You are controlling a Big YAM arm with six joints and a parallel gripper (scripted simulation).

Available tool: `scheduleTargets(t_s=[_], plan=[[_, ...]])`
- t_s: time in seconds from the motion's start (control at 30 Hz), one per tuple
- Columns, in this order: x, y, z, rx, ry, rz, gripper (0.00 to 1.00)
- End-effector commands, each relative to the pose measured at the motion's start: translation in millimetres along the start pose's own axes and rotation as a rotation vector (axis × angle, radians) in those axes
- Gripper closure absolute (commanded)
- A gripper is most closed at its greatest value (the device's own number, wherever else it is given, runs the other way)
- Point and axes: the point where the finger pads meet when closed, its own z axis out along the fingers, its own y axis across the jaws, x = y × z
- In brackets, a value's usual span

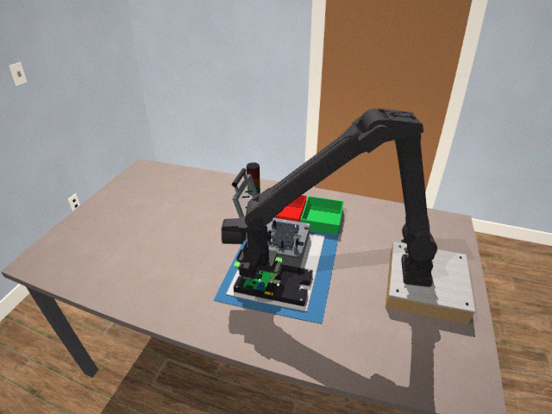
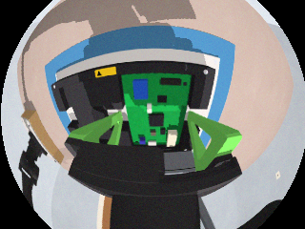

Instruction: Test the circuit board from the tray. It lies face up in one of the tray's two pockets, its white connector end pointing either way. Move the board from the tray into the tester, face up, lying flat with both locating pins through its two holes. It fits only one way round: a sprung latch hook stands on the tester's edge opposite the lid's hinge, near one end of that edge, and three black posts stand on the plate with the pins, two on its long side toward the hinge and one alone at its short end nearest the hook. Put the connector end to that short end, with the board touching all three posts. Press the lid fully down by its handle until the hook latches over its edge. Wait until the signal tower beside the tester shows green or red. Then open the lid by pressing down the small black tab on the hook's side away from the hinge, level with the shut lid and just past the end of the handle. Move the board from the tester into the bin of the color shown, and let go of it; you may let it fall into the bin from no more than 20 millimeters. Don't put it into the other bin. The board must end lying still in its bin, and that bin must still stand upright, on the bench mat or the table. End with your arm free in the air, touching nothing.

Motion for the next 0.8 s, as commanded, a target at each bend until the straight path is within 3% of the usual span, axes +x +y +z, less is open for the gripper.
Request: scheduleTargets(t_s=[0.0,0.53,0.77], plan=[[6,-6,-5.3,0.027,-0.005,0.005,0.08],[6,-6,-5.5,0.022,-0.004,0.005,0.08],[4,-16,-13.7,0.034,-0.007,0.005,0.08]])
